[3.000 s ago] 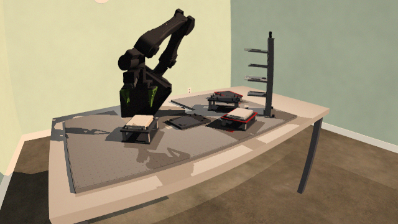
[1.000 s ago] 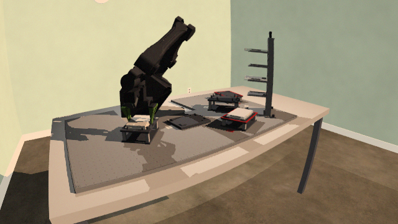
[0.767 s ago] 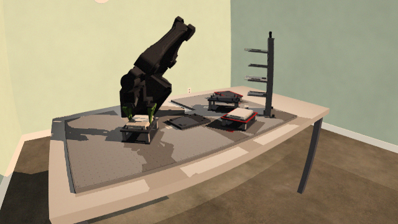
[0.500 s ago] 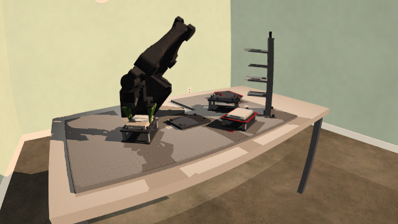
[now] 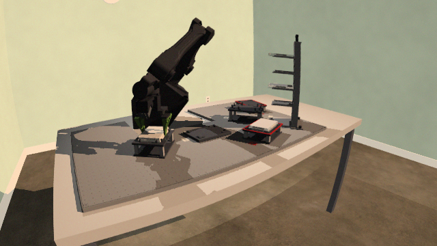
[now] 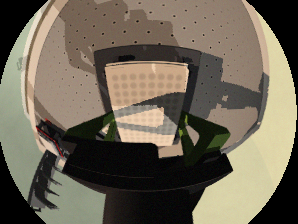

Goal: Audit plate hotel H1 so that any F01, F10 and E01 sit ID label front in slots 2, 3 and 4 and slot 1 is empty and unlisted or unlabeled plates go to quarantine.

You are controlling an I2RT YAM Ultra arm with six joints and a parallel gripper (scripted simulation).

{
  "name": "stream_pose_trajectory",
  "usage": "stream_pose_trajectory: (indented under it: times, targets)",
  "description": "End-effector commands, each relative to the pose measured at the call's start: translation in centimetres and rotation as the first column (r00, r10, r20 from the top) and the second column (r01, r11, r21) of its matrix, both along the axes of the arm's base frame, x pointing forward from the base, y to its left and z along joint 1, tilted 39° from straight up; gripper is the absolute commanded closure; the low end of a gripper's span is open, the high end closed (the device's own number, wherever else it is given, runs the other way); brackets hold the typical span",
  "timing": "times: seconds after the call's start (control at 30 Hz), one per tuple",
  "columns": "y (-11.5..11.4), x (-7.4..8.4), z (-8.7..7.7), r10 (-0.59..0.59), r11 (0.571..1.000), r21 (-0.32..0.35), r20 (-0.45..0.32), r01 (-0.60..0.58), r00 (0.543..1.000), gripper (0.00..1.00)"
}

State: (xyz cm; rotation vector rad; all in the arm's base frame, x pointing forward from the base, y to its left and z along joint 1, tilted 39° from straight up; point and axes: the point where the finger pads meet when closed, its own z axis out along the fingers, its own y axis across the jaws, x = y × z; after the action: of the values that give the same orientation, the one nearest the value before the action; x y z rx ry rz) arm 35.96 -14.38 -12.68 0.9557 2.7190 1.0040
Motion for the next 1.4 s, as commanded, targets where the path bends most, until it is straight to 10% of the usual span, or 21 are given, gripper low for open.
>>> stream_pose_trajectory:
  times: [0.0,1.37]
  targets:
    - [-2.2,0.7,1.9,-0.021,0.999,-0.033,0.042,0.023,0.999,0.14]
    - [-4.1,-0.5,4.6,-0.020,0.999,-0.038,0.039,0.022,0.999,0.14]
